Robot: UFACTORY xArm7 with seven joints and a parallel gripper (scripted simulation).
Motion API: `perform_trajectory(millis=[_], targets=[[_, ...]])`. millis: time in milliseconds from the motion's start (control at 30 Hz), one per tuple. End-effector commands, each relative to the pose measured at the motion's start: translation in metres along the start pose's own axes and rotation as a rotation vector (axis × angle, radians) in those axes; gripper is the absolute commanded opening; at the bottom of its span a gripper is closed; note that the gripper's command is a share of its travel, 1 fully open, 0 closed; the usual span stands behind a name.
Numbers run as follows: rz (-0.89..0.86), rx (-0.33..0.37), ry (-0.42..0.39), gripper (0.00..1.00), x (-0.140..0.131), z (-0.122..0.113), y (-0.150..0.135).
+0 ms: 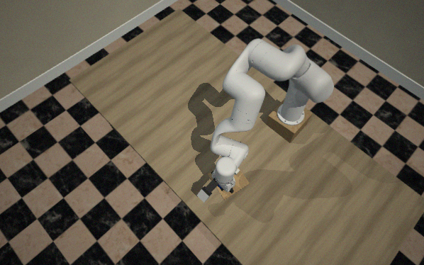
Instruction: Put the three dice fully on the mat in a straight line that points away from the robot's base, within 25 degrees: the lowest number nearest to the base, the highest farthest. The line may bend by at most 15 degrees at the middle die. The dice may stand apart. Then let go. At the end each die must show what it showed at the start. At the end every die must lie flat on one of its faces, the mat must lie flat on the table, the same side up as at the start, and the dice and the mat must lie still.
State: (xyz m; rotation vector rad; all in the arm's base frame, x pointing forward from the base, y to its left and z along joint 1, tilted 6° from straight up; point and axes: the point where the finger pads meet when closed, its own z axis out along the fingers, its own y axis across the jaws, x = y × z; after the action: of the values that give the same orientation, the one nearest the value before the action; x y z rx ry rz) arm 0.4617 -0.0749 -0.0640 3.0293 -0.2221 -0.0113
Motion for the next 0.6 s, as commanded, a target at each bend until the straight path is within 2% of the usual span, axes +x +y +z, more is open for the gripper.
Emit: perform_trajectory(millis=[0, 167, 200, 267, 300, 433, 467, 567], targets=[[0.0, 0.0, 0.004, 0.25, 0.0017, -0.0015, -0.0002], [0.0, 0.0, 0.004, 0.29, 0.0017, -0.0015, -0.0002], [0.0, 0.0, 0.004, 0.33, 0.0017, -0.0015, -0.0002], [0.0, 0.0, 0.004, 0.33, 0.0017, -0.0015, -0.0002], [0.0, 0.0, 0.004, 0.37, 0.0017, -0.0015, -0.0002], [0.0, 0.0, 0.004, 0.37, 0.0017, -0.0015, -0.0002], [0.0, 0.0, 0.004, 0.42, 0.0017, -0.0015, -0.0002], [0.0, 0.0, 0.004, 0.42, 0.0017, -0.0015, -0.0002]])
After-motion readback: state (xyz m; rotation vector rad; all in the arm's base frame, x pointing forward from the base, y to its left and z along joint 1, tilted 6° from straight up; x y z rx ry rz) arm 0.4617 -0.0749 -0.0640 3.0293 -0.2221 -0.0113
